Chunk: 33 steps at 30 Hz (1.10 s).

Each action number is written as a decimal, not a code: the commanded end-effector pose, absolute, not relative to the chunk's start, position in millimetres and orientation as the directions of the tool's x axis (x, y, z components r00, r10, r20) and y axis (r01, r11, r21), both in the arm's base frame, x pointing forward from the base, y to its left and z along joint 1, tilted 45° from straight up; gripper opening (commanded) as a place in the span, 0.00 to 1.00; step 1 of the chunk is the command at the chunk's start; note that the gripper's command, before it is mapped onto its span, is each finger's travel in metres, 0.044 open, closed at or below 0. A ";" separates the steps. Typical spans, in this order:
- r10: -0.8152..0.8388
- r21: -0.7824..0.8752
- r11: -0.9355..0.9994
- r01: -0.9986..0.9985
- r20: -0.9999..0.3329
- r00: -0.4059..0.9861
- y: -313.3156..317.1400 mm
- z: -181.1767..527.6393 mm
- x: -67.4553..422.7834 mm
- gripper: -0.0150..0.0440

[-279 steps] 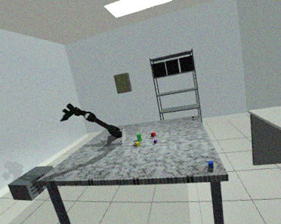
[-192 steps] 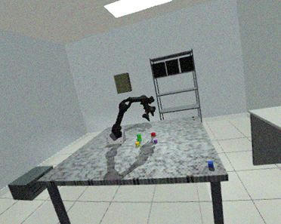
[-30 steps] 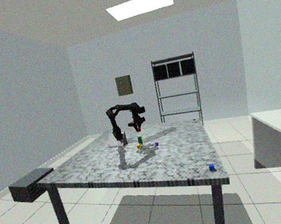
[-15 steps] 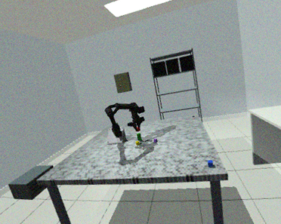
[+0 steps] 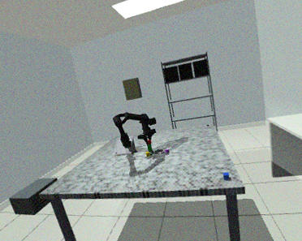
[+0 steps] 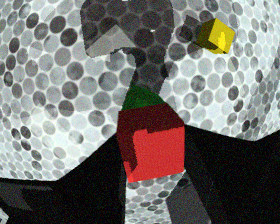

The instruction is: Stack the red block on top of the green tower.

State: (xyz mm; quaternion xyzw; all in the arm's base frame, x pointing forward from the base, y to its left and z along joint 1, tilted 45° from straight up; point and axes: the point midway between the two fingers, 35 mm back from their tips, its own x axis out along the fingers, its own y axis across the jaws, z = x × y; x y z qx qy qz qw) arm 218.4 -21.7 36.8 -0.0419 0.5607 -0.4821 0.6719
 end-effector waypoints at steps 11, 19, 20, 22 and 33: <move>-0.699 -0.602 0.532 0.596 -0.709 -0.093 -23.5 35.8 217.4 0.25; -0.699 -0.602 0.532 0.596 -0.709 -0.093 -23.9 35.4 217.3 0.25; -0.699 -0.602 0.532 0.596 -0.709 -0.093 -23.9 35.4 217.3 0.25; -0.699 -0.602 0.532 0.596 -0.709 -0.093 -23.9 35.4 217.3 0.25; -0.696 -0.601 0.532 0.597 -0.711 -0.096 -22.9 35.6 217.0 0.57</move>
